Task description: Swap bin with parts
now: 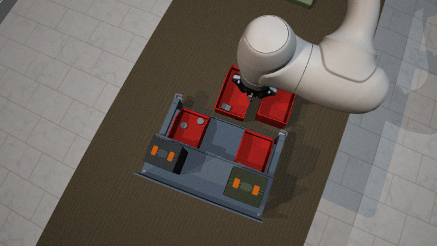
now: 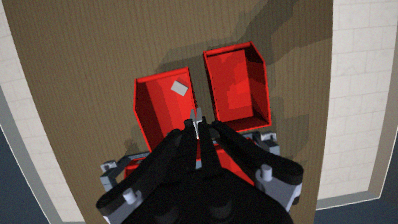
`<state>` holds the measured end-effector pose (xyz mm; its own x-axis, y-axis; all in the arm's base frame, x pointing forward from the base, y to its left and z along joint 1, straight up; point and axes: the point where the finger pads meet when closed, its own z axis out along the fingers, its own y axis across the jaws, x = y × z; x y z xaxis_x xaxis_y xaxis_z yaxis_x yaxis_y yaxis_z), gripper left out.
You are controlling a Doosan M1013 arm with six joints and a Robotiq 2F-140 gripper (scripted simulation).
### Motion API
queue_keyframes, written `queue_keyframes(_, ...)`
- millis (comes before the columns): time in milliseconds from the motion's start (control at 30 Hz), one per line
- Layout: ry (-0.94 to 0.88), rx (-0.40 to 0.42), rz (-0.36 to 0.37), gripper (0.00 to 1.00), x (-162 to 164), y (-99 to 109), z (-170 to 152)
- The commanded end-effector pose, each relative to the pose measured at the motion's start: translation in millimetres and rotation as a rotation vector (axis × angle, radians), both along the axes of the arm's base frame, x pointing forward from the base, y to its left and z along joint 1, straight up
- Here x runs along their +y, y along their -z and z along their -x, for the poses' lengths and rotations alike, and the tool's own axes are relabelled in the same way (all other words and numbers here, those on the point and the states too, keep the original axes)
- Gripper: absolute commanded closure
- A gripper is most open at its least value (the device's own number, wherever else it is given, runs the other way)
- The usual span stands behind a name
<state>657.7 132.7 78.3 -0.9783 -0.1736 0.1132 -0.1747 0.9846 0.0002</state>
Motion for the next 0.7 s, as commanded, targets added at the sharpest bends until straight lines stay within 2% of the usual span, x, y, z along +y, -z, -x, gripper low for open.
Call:
queue_keyframes(0,0.0,0.0,0.0,0.9,0.0,-0.2,0.0)
queue_keyframes(667,0.0,0.0,0.0,0.9,0.5,-0.1,-2.5)
